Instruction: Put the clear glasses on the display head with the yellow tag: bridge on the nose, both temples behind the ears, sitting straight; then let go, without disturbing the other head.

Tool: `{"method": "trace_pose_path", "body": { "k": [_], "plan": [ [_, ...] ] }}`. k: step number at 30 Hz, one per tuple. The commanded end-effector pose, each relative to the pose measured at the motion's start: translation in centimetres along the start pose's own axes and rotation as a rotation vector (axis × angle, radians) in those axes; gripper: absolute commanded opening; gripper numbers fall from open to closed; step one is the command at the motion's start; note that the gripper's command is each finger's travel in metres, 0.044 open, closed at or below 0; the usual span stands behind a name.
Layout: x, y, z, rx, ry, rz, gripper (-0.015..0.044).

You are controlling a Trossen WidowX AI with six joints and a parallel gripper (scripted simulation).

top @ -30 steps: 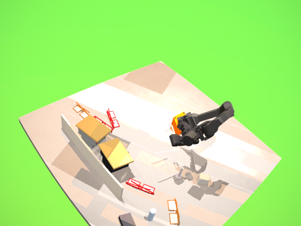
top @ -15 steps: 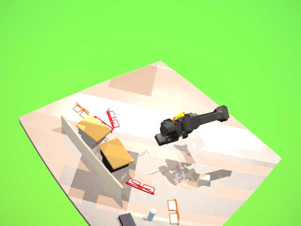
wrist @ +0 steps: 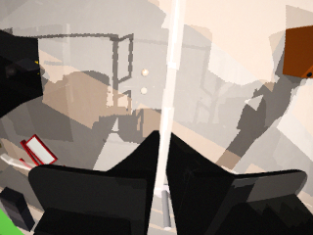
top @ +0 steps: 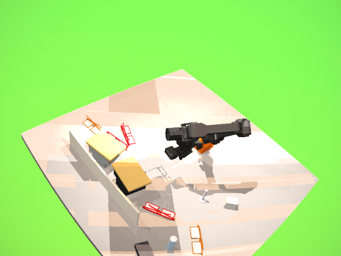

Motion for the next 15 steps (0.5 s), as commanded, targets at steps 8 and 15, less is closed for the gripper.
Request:
{"method": "trace_pose_path", "body": {
  "k": [8, 15],
  "plan": [
    [0.4, 0.8, -0.6, 0.111, -0.005, 0.036, 0.0],
    [0.4, 1.7, -0.8, 0.132, -0.006, 0.019, 0.0]
  ]
}}
Point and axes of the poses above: the point midway between the two fingers, 35 mm back from their tips, its own y axis out along the fingers, its own z axis across the jaws, x = y × z, the point moved 6 cm from there along -y, back along the fingers, and after that the axes turned 7 degrees about -y, right-handed, at the moved point
